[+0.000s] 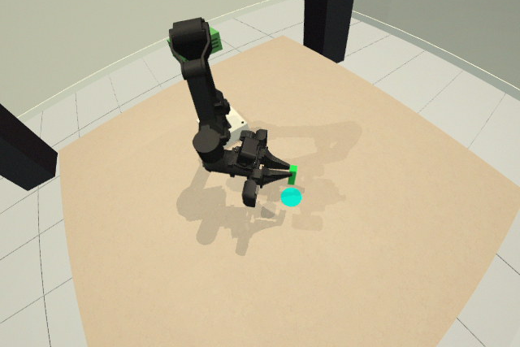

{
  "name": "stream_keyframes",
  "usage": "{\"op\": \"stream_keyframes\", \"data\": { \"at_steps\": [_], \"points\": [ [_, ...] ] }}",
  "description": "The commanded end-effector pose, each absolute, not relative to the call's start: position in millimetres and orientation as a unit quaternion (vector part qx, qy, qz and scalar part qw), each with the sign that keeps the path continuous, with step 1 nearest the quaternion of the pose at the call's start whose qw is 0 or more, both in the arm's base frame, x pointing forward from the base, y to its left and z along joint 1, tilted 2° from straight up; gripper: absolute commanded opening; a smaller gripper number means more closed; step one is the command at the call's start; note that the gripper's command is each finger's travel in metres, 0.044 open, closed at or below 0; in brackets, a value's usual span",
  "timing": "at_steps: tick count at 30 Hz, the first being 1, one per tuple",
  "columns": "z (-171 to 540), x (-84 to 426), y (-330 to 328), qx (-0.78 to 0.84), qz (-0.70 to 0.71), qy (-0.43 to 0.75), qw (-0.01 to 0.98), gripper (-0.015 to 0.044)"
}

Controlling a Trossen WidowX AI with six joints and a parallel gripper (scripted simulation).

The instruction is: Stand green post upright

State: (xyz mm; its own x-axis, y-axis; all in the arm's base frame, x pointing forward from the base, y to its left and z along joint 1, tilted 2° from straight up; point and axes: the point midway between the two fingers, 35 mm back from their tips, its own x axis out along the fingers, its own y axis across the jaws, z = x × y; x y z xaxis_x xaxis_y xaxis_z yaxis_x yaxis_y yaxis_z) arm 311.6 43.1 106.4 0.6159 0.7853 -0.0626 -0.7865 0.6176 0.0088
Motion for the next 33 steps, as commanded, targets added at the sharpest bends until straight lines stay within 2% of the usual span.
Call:
{"op": "stream_keyframes", "data": {
  "at_steps": [1,33],
  "points": [
    [97,313,43,-0.012,0.44,0.031,0.897,0.0023],
    [22,311,48,-0.021,0.446,0.047,0.893,0.0023]
  ]
}}
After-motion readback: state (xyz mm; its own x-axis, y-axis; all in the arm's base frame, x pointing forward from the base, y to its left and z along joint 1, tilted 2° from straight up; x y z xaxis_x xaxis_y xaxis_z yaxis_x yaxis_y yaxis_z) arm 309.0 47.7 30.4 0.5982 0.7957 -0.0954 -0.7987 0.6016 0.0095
